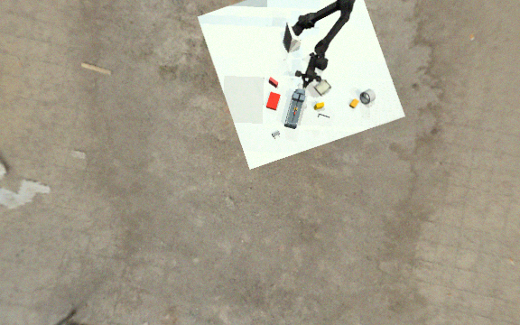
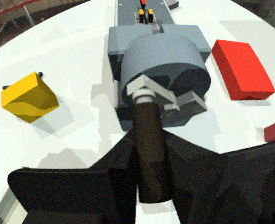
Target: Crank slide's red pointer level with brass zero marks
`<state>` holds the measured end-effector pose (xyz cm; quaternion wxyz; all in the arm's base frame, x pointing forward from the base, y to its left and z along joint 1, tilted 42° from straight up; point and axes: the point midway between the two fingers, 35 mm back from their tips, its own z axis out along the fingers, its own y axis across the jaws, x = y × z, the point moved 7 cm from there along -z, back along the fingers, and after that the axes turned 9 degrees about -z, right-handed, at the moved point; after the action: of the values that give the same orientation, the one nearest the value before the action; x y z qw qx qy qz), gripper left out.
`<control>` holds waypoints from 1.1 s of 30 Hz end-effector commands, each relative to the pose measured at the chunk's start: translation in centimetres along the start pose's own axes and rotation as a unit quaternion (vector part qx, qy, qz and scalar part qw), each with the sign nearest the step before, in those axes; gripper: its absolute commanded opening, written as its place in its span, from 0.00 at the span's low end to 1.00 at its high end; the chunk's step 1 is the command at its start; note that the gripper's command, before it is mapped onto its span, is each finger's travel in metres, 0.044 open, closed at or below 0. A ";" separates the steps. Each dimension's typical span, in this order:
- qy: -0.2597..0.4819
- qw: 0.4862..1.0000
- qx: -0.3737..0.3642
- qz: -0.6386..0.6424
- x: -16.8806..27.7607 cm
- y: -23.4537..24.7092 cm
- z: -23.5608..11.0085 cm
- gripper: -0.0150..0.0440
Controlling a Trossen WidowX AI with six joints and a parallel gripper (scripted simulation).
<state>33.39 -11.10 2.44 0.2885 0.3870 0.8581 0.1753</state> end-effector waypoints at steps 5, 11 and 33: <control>-0.004 1.000 0.004 0.002 -0.3 -1.0 -0.6 0.25; -0.004 1.000 0.004 0.002 -0.3 -1.4 -0.7 0.25; -0.004 1.000 0.004 0.002 -0.2 -2.3 -0.7 0.25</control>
<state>32.31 -12.31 2.15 0.2923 0.3832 0.8580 0.1773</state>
